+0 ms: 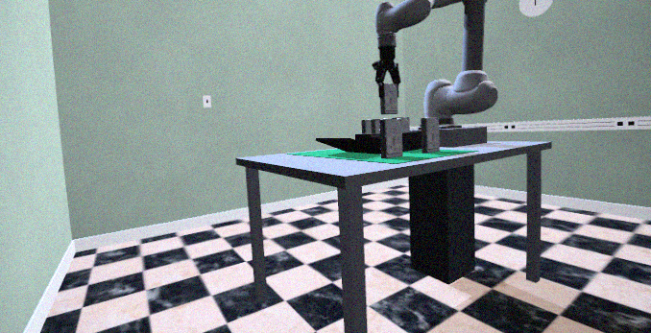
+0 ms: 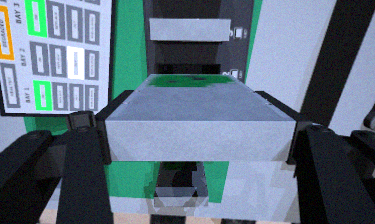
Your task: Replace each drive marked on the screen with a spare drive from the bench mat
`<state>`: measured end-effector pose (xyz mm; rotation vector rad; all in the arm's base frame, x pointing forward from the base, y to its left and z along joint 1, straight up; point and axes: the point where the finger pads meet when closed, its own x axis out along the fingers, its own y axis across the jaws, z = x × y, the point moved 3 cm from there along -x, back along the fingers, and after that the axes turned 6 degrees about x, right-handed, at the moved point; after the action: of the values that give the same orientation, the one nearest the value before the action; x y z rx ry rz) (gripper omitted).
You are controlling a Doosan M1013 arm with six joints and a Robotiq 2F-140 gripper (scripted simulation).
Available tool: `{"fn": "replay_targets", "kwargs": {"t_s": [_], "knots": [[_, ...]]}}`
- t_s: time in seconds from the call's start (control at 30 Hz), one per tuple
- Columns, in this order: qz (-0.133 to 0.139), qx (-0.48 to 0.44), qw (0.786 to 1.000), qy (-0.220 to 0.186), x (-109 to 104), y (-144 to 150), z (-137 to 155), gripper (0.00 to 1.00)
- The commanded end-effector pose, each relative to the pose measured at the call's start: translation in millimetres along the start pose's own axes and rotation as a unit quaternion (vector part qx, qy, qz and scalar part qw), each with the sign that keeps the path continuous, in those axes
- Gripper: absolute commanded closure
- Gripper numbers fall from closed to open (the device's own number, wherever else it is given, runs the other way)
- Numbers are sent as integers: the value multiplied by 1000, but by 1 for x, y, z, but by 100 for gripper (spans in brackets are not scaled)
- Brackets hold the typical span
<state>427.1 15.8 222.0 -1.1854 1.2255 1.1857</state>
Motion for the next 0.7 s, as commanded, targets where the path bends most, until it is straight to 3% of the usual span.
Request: {"fn": "replay_targets", "kwargs": {"t_s": [0.0,0.67], "knots": [[0,0,1000,0,1,0,0,90],[0,0,1000,0,25,-1,0,90]]}}
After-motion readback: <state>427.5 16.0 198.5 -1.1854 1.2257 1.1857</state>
